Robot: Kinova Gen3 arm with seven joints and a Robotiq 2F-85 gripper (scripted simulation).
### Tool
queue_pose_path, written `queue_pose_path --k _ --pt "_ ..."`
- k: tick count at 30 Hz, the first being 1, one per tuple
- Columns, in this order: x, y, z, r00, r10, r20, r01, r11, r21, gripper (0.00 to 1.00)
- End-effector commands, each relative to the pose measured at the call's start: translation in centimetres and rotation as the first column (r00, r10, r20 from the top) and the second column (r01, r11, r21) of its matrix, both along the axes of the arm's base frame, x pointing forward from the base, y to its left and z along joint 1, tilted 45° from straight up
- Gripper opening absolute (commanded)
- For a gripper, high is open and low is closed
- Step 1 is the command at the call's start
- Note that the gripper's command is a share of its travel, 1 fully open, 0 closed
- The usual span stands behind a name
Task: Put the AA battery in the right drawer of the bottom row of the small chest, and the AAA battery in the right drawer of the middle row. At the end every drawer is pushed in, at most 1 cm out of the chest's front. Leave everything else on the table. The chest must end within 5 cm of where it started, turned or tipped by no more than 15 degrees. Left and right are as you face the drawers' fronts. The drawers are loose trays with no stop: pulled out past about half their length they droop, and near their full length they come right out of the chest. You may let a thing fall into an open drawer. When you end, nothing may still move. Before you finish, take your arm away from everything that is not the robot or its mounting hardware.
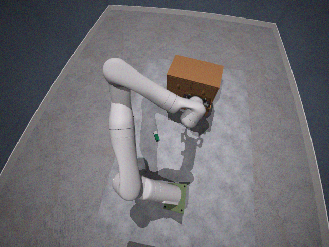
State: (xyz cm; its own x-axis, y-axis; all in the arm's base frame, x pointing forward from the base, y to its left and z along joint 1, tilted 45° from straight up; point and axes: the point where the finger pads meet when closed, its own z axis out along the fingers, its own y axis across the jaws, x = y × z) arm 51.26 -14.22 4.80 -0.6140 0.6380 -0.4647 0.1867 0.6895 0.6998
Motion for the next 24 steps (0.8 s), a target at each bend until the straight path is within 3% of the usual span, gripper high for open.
queue_pose_path --k 1,6,21,24 --pt "-0.8 -0.1 0.2 1.0 -0.007 -0.001 0.007 1.0 0.001 1.0" --pt "-2.1 0.0 0.4 1.0 -0.007 -0.001 0.007 1.0 0.001 1.0" --pt "-10.7 0.9 1.8 1.0 -0.007 -0.001 0.007 1.0 0.001 1.0" --pt "-11.2 1.0 1.9 1.0 -0.007 -0.001 0.007 1.0 0.001 1.0"
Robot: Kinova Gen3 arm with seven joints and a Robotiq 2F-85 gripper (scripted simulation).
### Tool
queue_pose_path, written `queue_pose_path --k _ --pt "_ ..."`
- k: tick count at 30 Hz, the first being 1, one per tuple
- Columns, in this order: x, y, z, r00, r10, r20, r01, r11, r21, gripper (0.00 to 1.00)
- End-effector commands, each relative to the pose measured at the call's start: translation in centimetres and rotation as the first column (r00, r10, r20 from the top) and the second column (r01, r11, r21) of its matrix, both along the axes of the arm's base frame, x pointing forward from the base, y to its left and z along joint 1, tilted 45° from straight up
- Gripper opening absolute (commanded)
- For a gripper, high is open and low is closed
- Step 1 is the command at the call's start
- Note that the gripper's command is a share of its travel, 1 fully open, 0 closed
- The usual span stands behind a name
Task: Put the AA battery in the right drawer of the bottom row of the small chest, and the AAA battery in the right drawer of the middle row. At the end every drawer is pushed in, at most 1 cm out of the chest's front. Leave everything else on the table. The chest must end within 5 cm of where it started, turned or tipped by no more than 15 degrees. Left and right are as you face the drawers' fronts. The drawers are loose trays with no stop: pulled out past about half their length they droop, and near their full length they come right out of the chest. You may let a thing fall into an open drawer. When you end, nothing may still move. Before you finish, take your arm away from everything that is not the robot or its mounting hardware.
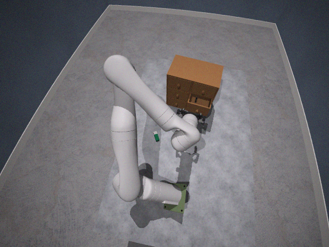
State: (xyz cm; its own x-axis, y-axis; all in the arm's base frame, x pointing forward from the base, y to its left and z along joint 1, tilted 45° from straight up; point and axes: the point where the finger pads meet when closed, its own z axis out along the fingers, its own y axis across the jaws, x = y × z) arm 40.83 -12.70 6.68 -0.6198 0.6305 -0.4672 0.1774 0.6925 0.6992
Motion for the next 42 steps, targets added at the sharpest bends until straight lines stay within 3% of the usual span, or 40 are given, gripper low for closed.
queue_pose_path --k 1,12,42 --pt "-1.2 -0.5 0.1 1.0 -0.018 -0.004 0.018 1.0 0.003 1.0" --pt "-3.8 -0.2 0.5 1.0 -0.018 -0.004 0.018 1.0 0.003 1.0" --pt "-3.9 -0.3 0.7 1.0 0.008 -0.028 -0.007 1.0 0.01 1.0"
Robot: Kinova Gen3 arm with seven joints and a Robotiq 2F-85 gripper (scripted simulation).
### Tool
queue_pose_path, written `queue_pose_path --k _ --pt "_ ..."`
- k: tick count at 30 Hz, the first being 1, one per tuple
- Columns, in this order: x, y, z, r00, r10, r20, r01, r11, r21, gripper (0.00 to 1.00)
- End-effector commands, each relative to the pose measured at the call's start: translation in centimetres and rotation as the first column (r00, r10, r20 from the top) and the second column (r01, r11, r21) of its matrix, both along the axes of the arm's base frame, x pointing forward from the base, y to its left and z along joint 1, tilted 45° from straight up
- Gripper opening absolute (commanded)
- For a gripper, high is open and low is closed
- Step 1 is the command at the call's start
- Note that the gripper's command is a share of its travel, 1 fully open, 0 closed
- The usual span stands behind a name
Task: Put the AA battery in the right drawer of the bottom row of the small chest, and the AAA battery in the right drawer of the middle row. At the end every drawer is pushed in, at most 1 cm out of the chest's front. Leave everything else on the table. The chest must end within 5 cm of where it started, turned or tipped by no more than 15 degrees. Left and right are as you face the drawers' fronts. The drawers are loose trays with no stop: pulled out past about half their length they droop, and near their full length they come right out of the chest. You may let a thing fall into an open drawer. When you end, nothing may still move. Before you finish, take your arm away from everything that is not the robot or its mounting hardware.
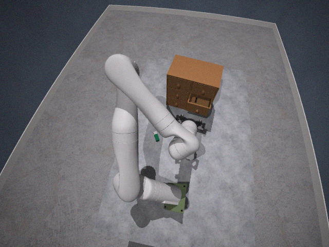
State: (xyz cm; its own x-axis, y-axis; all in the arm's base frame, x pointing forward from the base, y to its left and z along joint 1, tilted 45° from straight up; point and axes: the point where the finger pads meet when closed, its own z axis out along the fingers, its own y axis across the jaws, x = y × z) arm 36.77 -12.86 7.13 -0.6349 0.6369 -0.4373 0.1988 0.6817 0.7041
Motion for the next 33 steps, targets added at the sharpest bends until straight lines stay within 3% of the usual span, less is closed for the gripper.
queue_pose_path --k 1,33 --pt "0.19 -0.14 0.24 1.0 0.009 0.0 -0.009 1.0 -0.005 1.0" --pt "0.16 -0.95 1.03 0.969 0.184 -0.163 -0.177 0.983 0.058 1.0"
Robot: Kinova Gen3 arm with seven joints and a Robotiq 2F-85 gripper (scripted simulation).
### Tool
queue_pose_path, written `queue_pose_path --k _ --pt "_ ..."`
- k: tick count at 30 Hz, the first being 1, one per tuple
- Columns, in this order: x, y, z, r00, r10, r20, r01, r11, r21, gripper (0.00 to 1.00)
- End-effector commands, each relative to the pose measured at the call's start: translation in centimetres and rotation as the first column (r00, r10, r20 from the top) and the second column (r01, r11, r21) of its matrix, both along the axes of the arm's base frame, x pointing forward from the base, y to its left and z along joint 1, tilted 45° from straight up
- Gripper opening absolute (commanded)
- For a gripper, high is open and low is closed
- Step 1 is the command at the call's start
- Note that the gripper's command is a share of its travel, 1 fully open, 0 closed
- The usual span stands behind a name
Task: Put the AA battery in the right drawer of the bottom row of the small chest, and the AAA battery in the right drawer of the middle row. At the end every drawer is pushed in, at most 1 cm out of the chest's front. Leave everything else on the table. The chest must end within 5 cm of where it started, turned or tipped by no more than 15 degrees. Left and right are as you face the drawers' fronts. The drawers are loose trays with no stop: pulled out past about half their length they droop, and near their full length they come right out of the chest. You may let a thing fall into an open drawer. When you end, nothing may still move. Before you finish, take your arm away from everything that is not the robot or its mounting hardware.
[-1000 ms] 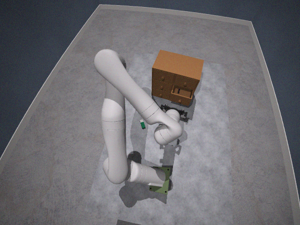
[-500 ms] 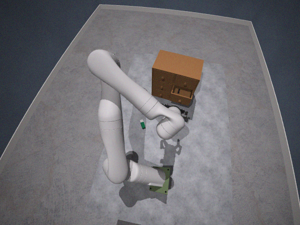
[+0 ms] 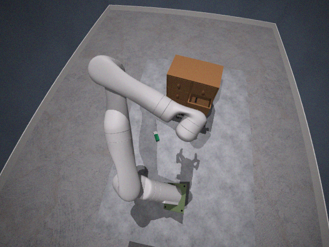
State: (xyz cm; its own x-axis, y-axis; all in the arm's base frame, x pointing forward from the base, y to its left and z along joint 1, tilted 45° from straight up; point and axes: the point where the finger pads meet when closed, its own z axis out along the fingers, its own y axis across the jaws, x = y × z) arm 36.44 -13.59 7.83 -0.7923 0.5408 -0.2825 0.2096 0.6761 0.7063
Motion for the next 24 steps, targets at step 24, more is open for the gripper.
queue_pose_path --k 24 --pt "0.5 -1.3 1.4 0.946 0.25 -0.205 -0.238 0.968 0.081 1.0"
